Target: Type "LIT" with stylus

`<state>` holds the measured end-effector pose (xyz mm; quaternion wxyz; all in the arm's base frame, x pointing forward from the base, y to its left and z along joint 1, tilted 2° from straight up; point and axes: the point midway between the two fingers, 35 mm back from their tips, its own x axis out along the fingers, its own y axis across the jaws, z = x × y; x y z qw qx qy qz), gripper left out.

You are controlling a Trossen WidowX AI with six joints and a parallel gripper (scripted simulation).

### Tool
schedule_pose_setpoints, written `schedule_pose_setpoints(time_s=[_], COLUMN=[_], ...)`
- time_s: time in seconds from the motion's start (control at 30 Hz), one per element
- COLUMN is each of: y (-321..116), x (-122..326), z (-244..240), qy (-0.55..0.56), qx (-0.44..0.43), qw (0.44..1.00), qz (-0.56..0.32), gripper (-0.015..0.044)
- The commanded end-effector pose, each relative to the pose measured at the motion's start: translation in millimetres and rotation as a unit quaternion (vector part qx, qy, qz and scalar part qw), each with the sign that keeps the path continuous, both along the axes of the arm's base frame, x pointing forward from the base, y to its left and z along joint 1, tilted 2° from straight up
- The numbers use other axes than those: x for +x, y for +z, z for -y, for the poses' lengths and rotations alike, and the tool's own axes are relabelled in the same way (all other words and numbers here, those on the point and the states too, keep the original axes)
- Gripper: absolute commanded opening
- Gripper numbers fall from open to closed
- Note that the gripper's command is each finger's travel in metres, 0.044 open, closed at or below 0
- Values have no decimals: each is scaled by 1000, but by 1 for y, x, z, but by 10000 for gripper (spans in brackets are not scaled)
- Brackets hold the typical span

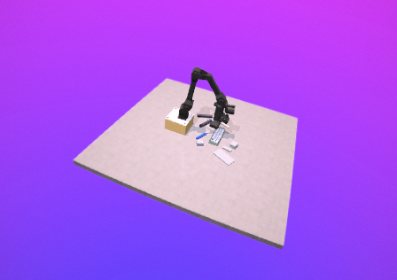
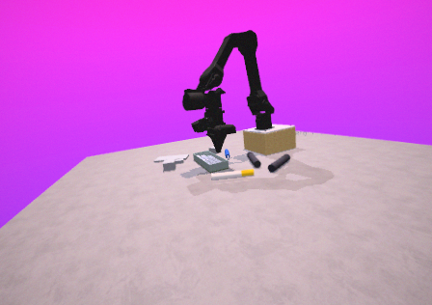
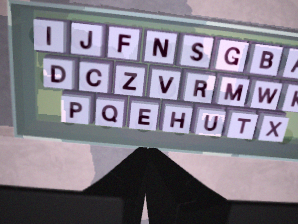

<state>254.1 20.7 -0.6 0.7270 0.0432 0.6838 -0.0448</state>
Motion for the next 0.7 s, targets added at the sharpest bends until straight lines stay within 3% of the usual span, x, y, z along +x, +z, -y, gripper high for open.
schedule_pose_setpoints(time_s=[0.0, 0.23, 0.4, 0.67], y=[-1, 1, 57, 54], x=[1, 1, -2, 0], z=[-7, -7, -8, -9], qy=[-6, -6, -6, -4], qx=[-3, -3, -3, 0], qw=[1000, 1000, 1000, 1000], qz=[-2, -1, -1, 1], gripper=[0, 0, 0, 0])
